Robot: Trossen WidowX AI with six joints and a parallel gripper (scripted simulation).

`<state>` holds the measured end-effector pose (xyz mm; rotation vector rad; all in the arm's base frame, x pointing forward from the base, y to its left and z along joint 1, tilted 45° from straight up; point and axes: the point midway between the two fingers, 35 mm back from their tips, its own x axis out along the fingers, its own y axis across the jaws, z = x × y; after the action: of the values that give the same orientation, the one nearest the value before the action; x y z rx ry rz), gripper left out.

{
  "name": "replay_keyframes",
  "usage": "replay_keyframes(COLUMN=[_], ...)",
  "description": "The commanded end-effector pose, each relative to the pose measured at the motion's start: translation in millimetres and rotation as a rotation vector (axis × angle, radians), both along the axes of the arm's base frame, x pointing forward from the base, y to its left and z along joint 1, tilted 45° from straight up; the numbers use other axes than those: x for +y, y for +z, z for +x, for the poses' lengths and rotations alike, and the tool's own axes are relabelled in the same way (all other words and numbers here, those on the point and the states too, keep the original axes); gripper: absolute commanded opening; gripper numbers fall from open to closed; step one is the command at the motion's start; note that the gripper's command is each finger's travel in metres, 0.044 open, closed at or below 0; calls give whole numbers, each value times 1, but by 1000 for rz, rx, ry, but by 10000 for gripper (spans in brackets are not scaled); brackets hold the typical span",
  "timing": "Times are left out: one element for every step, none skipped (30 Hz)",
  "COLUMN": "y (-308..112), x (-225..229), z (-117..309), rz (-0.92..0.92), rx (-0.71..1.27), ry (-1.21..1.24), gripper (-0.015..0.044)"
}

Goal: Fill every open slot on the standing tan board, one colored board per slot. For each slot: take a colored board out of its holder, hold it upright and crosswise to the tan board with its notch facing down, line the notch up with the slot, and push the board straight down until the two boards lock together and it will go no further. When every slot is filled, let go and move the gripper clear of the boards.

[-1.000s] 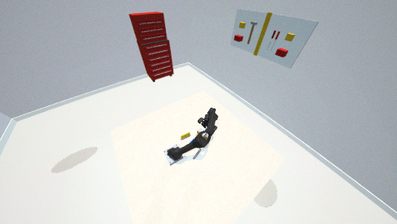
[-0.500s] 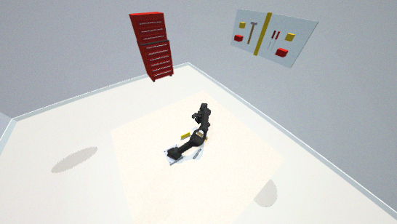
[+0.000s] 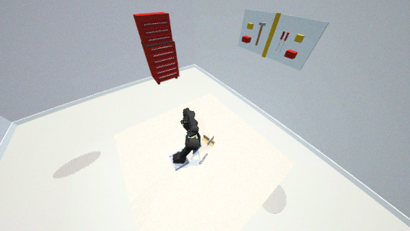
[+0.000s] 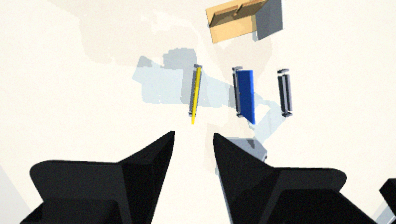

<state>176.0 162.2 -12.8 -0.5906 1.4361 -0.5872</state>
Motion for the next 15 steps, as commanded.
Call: replay_keyframes(y=[-1, -1, -1, -3, -8, -17, -27, -37, -44, -48, -50, -50, -50, -49, -50], x=[-4, -4, -4, -6, -10, -17, -27, -37, -45, -50, -51, -51, -51, -52, -53], z=[-9, -9, -9, -8, -8, -8, -8, -8, -9, -10, -10, -10, -10, -10, -9], rz=[-6, -6, -6, -6, -6, -6, -6, -6, -7, -7, -7, -7, -7, -8, -8], rx=[-17, -17, -17, -17, -17, -18, -18, -18, -18, -19, -19, -19, -19, -19, -19], ry=[-38, -38, -38, -38, -38, -38, -38, -38, -38, -38, -38, -38, -38, -38, -38], gripper=[183, 183, 183, 183, 183, 183, 183, 183, 183, 183, 183, 183, 183, 183, 183])
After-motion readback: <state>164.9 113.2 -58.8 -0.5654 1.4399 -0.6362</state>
